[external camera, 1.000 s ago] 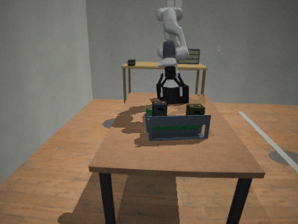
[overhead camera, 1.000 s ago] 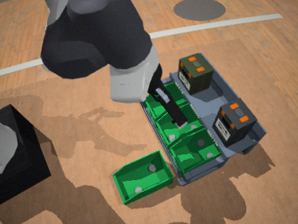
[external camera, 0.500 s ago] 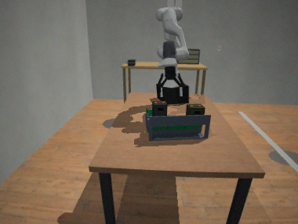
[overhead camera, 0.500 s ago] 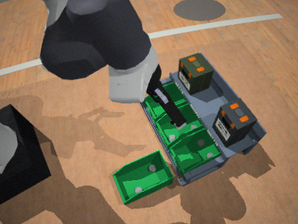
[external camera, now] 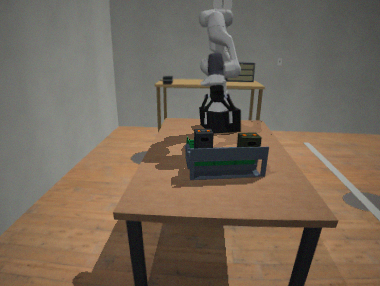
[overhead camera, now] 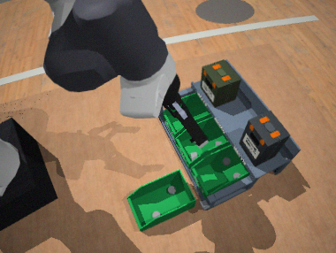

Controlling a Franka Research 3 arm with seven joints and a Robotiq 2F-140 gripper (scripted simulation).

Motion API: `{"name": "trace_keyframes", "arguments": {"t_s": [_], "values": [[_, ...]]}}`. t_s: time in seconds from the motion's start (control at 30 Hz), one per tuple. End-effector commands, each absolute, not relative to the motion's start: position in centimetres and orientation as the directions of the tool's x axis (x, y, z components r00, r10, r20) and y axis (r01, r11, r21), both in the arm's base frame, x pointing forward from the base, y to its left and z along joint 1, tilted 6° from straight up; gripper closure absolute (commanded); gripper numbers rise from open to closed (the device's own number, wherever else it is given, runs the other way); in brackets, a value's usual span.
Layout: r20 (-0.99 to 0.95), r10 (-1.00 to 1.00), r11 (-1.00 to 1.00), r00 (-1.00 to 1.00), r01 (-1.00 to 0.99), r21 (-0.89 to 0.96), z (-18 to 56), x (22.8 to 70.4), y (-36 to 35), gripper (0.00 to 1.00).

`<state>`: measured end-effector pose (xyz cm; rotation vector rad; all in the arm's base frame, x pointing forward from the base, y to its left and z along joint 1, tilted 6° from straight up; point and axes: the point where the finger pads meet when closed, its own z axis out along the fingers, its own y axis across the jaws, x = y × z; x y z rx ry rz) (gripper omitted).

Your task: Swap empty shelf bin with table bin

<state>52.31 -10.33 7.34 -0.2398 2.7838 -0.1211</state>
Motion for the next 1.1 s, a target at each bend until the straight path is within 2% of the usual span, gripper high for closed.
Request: {"name": "trace_keyframes", "arguments": {"t_s": [0.0, 1.07], "values": [[-0.335, -0.161, 0.985, -0.928, -0.131, -0.109, 7.34, 52.36, -10.41, 0.0], [-0.349, -0.098, 0.993, -0.932, -0.069, -0.095, 6.75, 51.58, -10.69, 0.0]]}}
